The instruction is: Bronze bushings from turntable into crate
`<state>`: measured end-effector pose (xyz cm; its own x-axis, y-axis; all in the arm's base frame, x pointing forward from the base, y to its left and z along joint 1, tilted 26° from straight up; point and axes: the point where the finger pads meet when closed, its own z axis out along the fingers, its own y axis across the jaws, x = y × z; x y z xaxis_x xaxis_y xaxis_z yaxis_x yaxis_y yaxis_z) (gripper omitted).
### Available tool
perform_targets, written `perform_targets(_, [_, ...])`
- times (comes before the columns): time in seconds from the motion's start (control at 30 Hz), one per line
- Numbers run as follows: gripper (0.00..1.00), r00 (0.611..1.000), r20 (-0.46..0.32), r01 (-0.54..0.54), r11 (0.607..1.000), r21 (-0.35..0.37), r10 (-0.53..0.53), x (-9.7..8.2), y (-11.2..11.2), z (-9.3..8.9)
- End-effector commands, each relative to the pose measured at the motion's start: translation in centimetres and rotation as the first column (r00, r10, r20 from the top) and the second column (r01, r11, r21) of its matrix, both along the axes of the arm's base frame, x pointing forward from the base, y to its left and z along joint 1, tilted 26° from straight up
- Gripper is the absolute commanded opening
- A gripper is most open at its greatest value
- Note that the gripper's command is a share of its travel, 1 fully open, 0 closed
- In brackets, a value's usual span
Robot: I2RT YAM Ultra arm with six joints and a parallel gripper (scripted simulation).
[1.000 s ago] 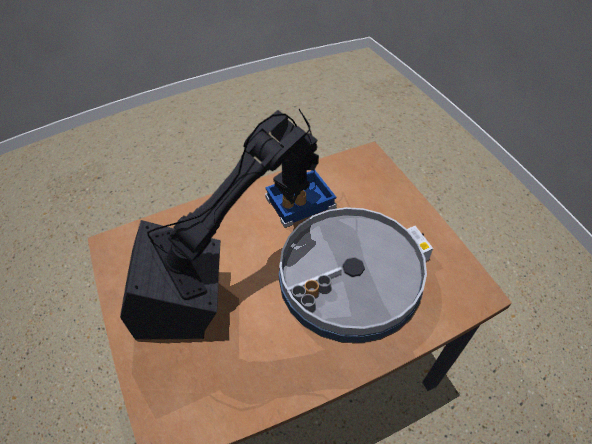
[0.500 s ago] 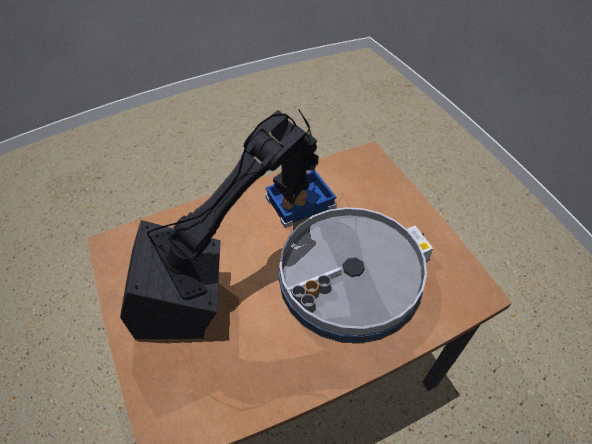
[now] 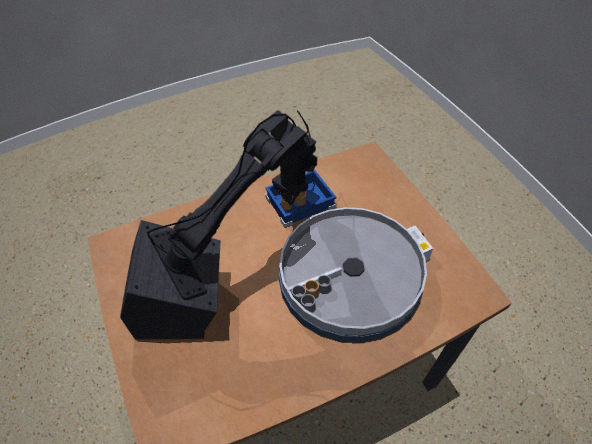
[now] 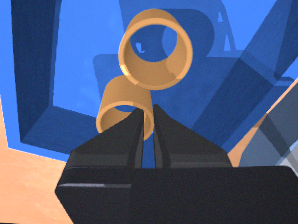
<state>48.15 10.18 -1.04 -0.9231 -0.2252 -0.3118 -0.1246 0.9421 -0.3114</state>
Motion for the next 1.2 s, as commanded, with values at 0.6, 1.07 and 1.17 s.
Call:
perform_targets(0.6, [0.00, 1.000, 0.021, -0.023, 1.000, 0.008, 0.023, -0.26, 0.90, 0.95])
perform_targets(1.07, [0.00, 1.000, 0.021, -0.023, 1.000, 0.008, 0.023, -0.26, 0.90, 0.95])
perform_targets(1.17, [0.00, 1.000, 0.021, -0.023, 1.000, 0.008, 0.023, -0.26, 0.90, 0.95])
